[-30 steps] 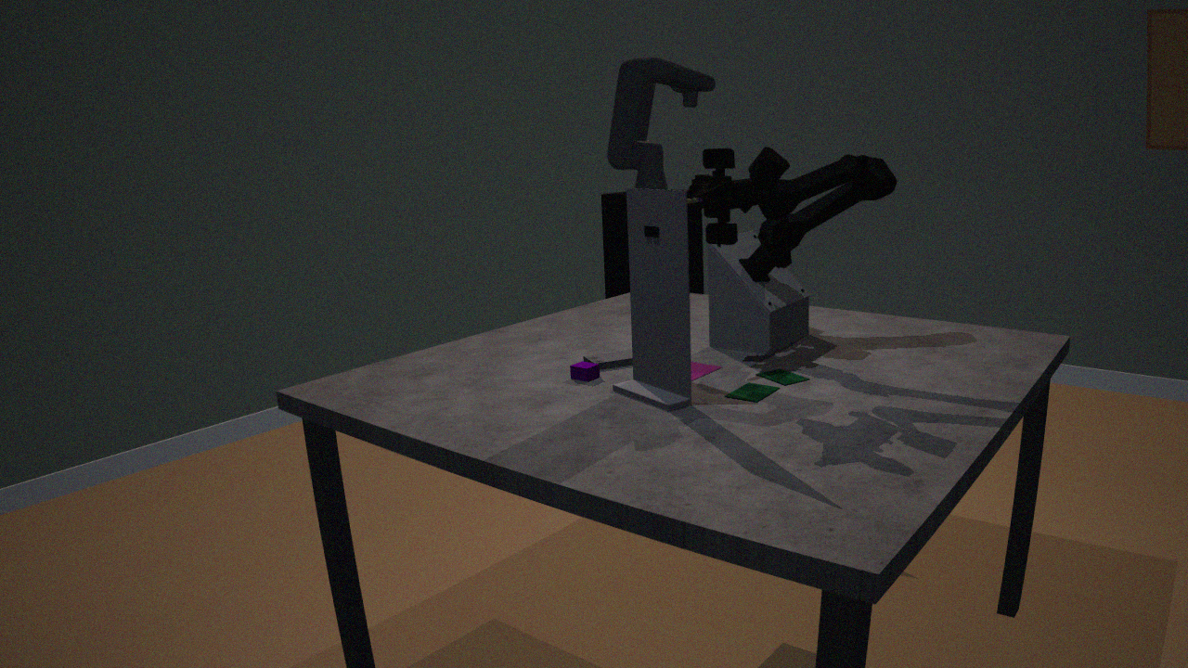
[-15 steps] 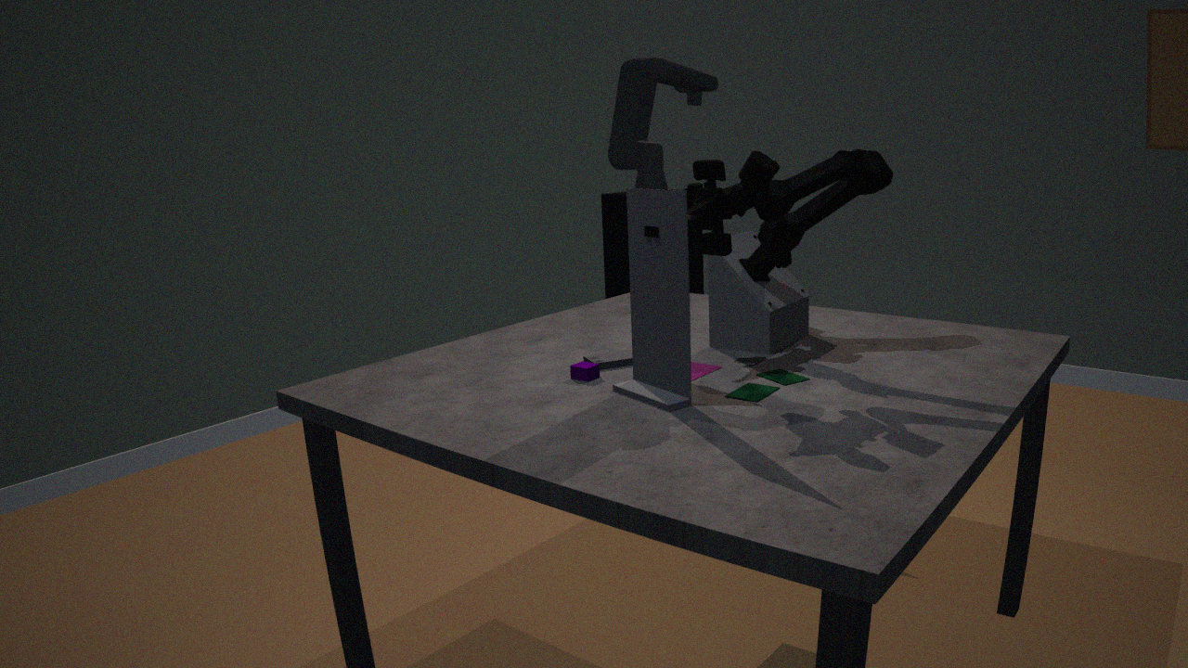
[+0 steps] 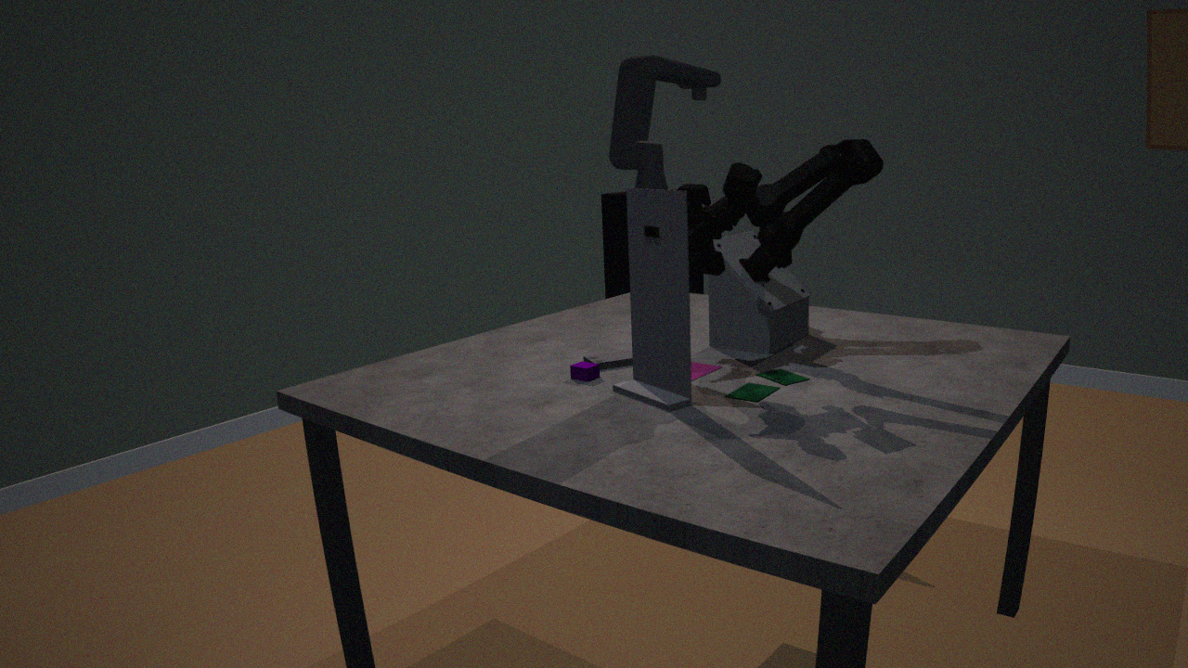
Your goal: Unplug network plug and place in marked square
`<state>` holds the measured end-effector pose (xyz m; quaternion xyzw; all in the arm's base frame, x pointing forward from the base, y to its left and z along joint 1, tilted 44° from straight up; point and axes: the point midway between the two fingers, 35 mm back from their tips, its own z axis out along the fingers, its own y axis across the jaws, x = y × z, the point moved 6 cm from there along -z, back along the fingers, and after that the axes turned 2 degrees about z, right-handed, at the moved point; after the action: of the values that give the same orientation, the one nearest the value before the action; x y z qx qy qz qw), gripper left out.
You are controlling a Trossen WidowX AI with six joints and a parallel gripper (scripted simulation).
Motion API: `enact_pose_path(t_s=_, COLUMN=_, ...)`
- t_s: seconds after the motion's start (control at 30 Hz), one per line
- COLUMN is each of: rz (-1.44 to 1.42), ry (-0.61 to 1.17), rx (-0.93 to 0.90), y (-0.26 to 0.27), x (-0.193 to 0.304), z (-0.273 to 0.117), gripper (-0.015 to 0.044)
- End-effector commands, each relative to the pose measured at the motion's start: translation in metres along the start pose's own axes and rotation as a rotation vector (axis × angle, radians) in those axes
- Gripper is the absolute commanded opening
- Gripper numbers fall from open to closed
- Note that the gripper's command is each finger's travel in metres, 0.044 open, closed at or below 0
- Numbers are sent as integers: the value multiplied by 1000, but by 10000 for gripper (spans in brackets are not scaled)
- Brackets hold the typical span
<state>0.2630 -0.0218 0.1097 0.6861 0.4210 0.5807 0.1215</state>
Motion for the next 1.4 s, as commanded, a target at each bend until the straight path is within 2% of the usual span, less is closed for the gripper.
enact_pose_path(t_s=0.0, rz=2, ry=-6, rx=60, y=-12, x=-6, z=5, gripper=0)
enact_pose_path(t_s=0.67, rz=-3, ry=-22, rx=321, y=-68, x=-29, z=20, gripper=0)
enact_pose_path(t_s=1.37, rz=13, ry=-13, rx=586, y=-129, x=-49, z=18, gripper=0)
